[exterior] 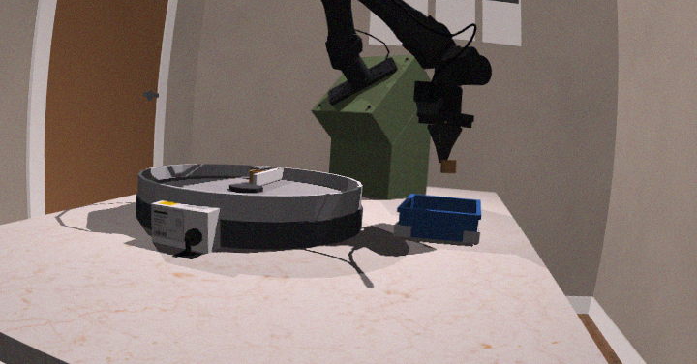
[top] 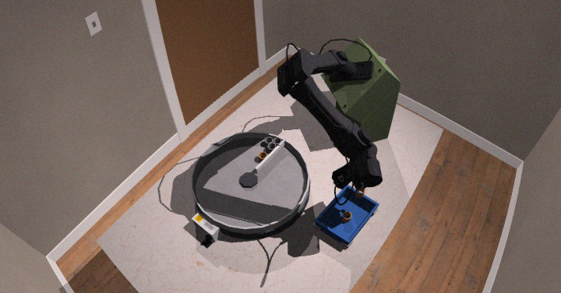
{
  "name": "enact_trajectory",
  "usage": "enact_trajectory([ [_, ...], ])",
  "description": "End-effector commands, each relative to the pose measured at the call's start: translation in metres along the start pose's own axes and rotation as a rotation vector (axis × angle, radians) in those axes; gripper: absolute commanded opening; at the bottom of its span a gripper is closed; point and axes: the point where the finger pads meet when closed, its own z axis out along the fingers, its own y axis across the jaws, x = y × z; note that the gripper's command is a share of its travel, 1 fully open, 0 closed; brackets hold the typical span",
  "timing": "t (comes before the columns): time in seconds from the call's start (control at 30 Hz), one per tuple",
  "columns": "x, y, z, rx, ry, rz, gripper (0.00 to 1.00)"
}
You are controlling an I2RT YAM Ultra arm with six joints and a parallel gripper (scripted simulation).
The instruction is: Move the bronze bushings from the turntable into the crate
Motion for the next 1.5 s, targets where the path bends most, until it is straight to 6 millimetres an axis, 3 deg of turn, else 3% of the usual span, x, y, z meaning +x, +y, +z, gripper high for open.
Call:
enact_trajectory([
  [0.0, -0.006, 0.011, 0.0, -0.021, -0.027, 0.005, 0.0],
  [0.13, 0.006, 0.001, 0.027, -0.003, 0.002, -0.018, 0.0],
  [0.27, 0.002, 0.004, 0.044, -0.01, -0.002, -0.01, 0.0],
  [0.33, 0.005, 0.011, 0.041, -0.027, -0.007, -0.021, 0.0],
  [0.37, -0.008, 0.014, 0.032, -0.048, -0.022, 0.005, 0.0],
  [1.47, -0.006, 0.012, 0.034, -0.037, -0.024, -0.001, 0.0],
])
